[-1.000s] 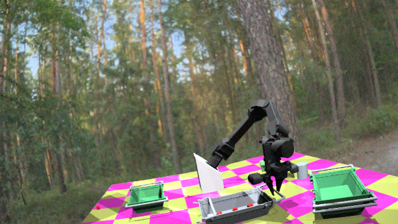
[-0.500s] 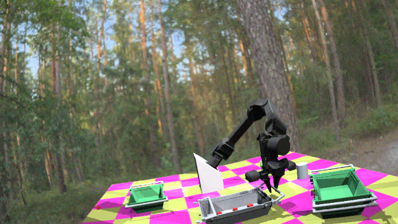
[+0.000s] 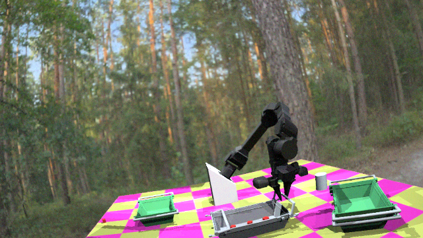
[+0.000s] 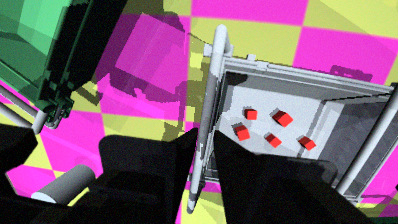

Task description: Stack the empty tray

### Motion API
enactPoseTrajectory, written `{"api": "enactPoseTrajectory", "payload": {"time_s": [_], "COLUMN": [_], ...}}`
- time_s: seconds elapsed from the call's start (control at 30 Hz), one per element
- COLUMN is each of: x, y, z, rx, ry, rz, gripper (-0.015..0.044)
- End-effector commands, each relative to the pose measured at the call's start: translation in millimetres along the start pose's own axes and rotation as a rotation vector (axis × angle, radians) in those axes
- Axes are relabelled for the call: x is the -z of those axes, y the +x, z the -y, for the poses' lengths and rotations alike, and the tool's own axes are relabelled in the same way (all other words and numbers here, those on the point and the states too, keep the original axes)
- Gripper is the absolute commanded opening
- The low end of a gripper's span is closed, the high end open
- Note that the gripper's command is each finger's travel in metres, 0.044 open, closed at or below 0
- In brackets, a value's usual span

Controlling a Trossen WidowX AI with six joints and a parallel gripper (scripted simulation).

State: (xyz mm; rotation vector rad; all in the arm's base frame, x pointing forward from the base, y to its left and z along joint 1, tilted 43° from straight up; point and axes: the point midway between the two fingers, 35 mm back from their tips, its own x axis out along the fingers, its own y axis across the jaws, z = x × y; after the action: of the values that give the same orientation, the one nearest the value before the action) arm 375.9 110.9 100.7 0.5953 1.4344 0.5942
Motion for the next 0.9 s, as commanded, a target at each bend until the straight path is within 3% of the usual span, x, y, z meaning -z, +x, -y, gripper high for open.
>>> {"api": "enactPoseTrajectory", "payload": {"time_s": [0.0, 0.3, 0.63, 0.87], "x": [3, 4, 2, 0], "y": [8, 26, -19, -13], "z": [22, 43, 37, 41], "rx": [0.018, 0.018, 0.02, 0.025], "ry": [0.016, 0.016, 0.016, 0.025], "rz": [-0.019, -0.019, -0.019, -0.013], "gripper": [0.0084, 0.0084, 0.0084, 0.0084]}}
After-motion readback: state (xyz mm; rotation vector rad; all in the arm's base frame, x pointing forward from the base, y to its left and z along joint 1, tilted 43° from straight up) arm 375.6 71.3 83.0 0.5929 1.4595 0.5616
